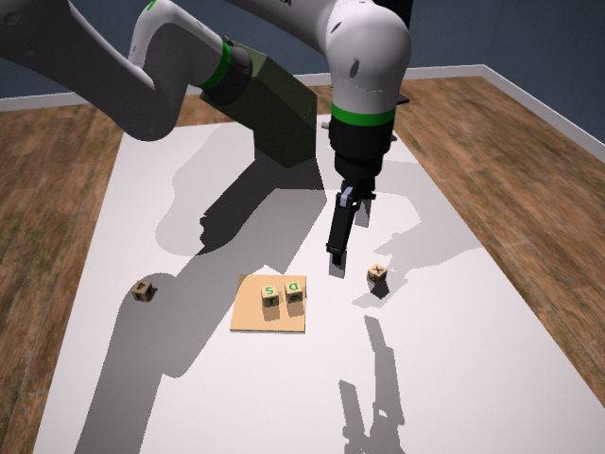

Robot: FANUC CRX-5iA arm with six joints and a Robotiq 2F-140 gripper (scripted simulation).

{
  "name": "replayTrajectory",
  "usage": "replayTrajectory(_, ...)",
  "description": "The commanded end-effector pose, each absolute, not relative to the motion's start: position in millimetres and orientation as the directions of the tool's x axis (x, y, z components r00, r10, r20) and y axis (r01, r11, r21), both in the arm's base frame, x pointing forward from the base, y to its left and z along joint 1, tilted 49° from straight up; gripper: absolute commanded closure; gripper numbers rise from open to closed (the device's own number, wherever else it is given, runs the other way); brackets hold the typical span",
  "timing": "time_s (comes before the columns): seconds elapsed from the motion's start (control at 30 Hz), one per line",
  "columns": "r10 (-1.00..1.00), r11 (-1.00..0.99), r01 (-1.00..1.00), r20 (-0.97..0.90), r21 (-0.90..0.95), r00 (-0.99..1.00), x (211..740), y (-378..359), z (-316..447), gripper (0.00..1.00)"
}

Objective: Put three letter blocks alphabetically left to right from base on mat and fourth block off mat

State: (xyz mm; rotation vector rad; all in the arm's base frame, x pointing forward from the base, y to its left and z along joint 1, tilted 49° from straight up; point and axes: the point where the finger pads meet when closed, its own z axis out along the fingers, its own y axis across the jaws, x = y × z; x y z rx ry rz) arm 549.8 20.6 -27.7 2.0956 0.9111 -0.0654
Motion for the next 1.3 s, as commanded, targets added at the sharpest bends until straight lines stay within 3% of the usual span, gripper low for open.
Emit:
replayTrajectory(0.0,0.629,-0.314,0.724,-0.437,0.614,0.643,551,26,-34,0.00)
replayTrajectory(0.17,0.659,-0.245,0.788,-0.499,0.565,0.563,552,31,-39,0.00)
replayTrajectory(0.57,0.698,0.071,0.955,-0.698,0.287,0.158,553,49,-61,0.00)
replayTrajectory(0.97,0.623,0.320,0.947,-0.756,0.013,-0.200,554,64,-80,0.00)
replayTrajectory(1.27,0.592,0.374,0.926,-0.755,-0.054,-0.283,553,68,-85,0.00)
